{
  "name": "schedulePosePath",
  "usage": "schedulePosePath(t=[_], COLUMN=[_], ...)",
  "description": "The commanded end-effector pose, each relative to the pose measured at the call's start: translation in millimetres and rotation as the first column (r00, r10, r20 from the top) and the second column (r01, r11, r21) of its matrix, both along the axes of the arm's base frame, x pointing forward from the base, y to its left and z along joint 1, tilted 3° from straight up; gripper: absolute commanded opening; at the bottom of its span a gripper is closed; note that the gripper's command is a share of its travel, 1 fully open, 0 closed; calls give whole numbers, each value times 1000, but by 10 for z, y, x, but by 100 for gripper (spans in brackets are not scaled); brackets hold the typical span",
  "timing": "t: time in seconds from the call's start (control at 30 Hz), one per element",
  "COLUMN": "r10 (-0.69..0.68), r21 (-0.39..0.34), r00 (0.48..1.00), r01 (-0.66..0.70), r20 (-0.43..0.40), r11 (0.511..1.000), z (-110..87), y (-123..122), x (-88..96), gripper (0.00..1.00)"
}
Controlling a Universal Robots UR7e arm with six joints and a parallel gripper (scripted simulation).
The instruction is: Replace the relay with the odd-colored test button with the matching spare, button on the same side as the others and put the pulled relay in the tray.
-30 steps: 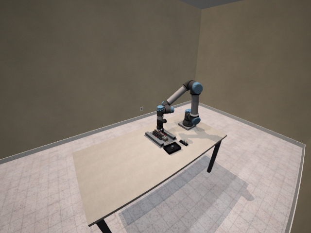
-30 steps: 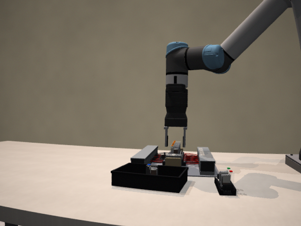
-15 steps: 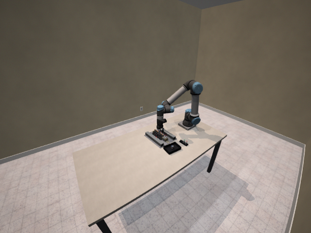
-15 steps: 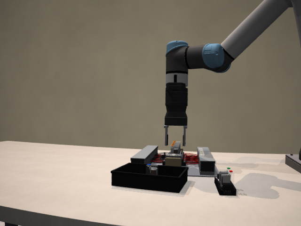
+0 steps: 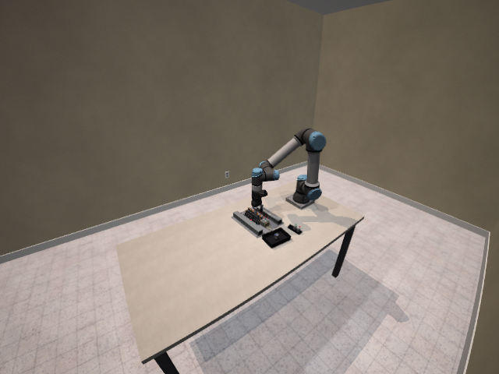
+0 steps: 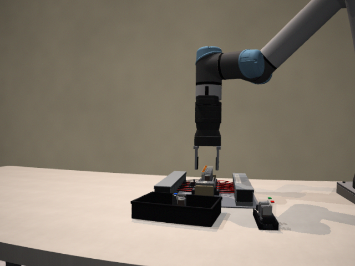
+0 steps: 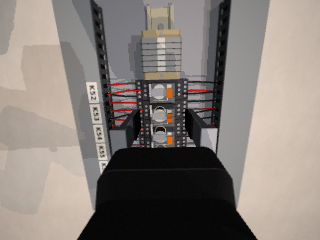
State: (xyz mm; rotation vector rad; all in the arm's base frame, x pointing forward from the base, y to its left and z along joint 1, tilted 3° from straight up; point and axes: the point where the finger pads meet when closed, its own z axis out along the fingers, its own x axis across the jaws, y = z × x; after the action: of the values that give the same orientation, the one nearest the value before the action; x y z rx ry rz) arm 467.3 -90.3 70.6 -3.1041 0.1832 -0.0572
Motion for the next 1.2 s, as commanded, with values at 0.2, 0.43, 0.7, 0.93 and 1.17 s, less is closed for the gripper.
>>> schedulePosePath(t=[0.2, 0.43, 0.7, 0.93, 1.17], r10=[0, 0, 0, 0, 0], r21=[-1, -1, -1, -1, -1], r00=[1000, 1000, 1000, 1000, 1000], r01=[0, 0, 0, 0, 0], r20=[1, 1, 1, 2, 1], r11=[1000, 1000, 1000, 1000, 1000], z=[21, 470, 470, 425, 397], y=[-2, -15, -15, -14, -13], x=[3, -15, -15, -13, -13], gripper=[100, 100, 100, 100, 100])
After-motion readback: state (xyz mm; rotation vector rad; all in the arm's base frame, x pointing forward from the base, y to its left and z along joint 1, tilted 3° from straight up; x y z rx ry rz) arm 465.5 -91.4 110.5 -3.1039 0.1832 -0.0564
